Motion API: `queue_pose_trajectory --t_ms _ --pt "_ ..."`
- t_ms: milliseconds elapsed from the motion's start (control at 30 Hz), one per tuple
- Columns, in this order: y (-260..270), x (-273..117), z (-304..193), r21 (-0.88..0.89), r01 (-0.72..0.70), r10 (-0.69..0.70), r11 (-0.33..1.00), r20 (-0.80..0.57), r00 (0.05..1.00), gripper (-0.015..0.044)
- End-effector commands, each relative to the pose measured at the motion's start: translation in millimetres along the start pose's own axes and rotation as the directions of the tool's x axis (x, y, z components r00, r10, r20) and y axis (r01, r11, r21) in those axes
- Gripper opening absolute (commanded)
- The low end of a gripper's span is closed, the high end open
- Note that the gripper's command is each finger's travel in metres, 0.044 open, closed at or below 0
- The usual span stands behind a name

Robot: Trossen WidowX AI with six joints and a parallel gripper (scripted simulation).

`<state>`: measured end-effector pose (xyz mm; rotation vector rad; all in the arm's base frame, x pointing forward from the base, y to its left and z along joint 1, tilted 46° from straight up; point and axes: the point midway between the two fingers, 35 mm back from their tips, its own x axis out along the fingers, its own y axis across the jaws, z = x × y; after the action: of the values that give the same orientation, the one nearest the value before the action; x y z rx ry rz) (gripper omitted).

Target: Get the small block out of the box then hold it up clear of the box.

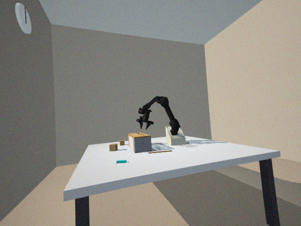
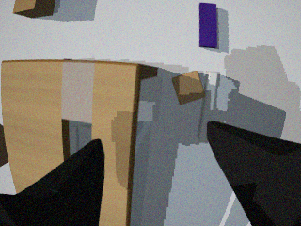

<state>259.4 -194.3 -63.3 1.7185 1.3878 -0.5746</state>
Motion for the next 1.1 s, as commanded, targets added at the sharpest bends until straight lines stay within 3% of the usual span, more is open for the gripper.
queue_pose_trajectory --t_ms 0,267,533,1067 --pt "-12.7 5.3 12.9 0.809 -0.011 0.107 0.588 -0.065 0.992 0.0285" --pt "-17.1 3.3 17.4 0.981 0.048 0.155 0.186 -0.078 0.985 0.0285" --pt "-20.4 1.6 20.8 0.967 0.128 0.191 -0.219 -0.086 0.978 0.0285" --pt "-20.5 1.6 20.8 0.965 0.13 0.192 -0.229 -0.086 0.978 0.0285"
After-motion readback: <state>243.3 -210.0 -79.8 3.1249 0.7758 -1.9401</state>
